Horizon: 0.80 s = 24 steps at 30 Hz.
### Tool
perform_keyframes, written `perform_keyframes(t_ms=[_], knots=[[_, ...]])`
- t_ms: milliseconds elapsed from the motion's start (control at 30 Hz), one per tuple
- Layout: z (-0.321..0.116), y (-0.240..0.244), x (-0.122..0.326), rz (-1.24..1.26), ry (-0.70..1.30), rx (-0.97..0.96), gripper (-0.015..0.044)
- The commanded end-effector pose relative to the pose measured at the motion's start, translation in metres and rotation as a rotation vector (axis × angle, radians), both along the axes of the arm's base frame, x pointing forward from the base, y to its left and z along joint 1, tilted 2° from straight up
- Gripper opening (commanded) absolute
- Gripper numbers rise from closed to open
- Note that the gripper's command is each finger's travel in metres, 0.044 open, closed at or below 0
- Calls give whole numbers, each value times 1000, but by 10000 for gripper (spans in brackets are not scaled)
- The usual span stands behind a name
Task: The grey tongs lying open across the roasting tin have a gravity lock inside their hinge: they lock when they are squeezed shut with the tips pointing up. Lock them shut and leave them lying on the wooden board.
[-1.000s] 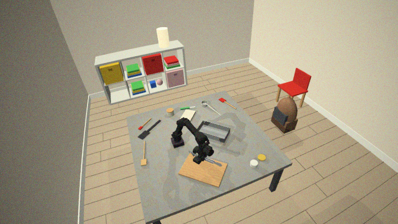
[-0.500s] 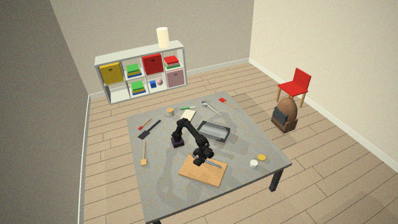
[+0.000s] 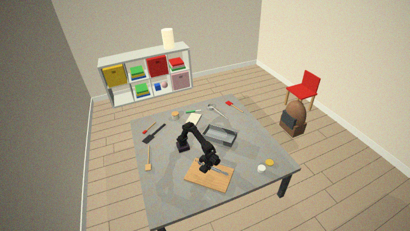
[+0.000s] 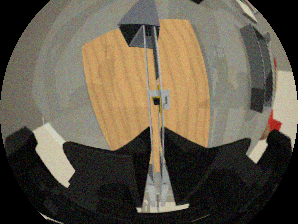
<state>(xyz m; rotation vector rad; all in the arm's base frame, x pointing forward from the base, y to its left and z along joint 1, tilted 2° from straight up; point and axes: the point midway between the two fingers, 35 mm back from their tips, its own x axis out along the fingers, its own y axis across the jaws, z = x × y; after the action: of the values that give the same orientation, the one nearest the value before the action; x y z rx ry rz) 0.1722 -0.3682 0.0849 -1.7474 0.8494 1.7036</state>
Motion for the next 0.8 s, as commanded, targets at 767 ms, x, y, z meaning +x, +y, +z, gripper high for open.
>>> perform_keyframes(t_ms=[767], knots=[[-33,3,-2,0,1,3,-124]])
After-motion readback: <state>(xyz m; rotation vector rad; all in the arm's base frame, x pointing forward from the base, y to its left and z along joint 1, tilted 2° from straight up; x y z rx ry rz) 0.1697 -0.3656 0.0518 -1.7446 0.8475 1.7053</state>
